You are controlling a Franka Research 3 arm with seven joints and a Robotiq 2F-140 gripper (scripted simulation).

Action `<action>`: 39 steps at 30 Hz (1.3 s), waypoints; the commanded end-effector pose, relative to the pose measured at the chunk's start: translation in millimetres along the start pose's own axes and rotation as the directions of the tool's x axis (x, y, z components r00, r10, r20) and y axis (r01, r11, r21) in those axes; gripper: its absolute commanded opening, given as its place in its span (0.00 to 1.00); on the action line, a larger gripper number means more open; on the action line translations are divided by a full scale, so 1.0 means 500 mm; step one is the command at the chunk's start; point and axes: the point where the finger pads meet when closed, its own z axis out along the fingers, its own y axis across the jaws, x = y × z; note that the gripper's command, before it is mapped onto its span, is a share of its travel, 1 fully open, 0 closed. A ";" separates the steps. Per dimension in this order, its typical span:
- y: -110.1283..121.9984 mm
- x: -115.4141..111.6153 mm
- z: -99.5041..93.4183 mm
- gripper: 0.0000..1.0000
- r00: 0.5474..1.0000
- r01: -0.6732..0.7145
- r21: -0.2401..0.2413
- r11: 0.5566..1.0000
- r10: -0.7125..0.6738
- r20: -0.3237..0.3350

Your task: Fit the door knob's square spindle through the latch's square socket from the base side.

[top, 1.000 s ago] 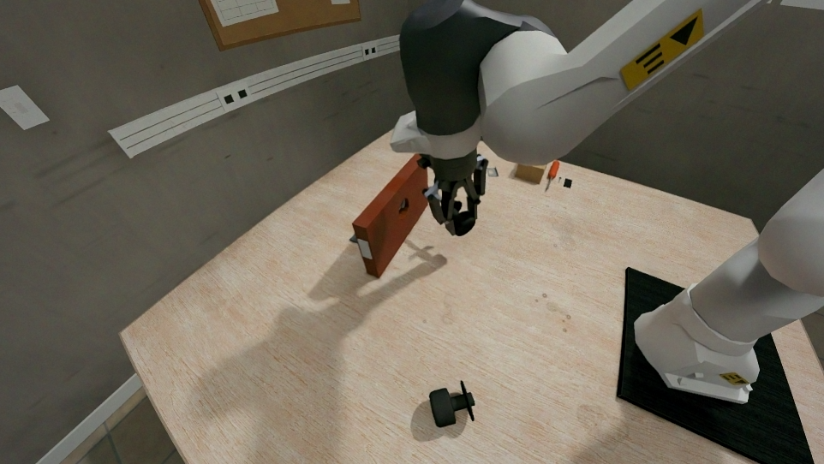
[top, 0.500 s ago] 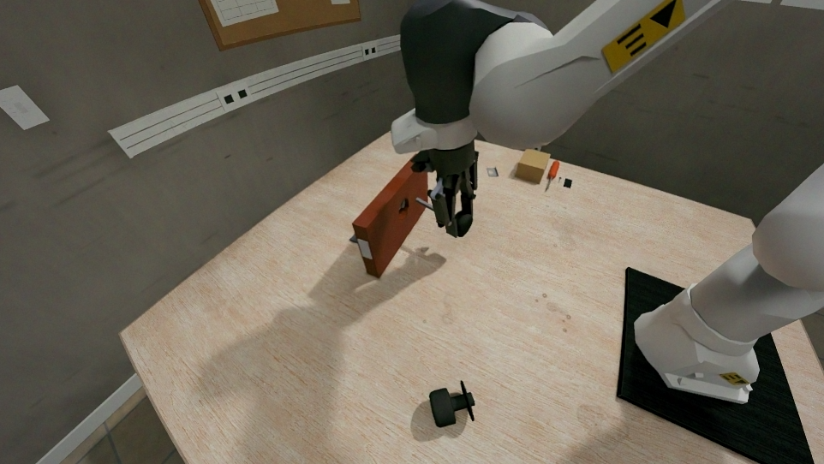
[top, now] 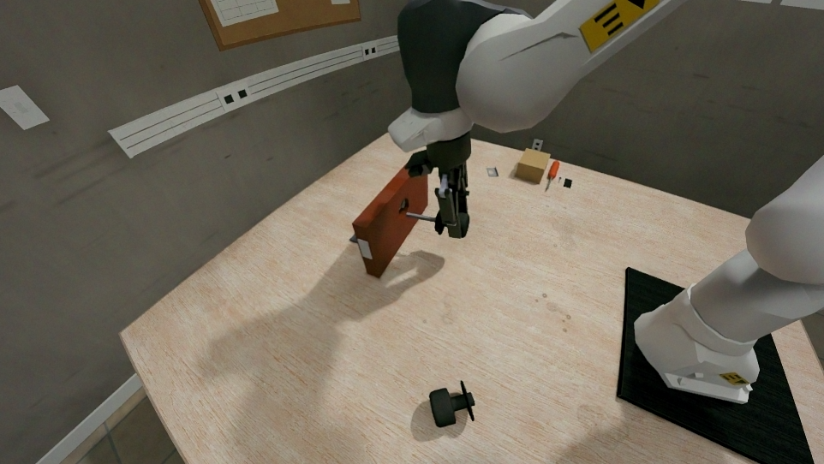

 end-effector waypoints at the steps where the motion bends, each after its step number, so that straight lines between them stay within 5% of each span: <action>1: -0.001 -0.006 0.000 0.42 0.963 0.271 0.051 0.961 -0.271 0.000; 11: -0.001 -0.006 0.000 0.42 0.876 0.481 0.093 0.872 -0.482 -0.010; 19: -0.001 -0.006 0.000 0.42 0.876 0.481 0.093 0.872 -0.482 -0.010; 25: 0.000 -0.006 0.001 0.42 0.896 0.443 0.081 0.893 -0.444 -0.007; 32: 0.004 -0.009 0.002 0.42 0.978 0.206 0.017 0.978 -0.206 -0.016; 39: 0.004 -0.010 0.002 0.42 0.998 0.041 -0.015 0.999 -0.041 -0.043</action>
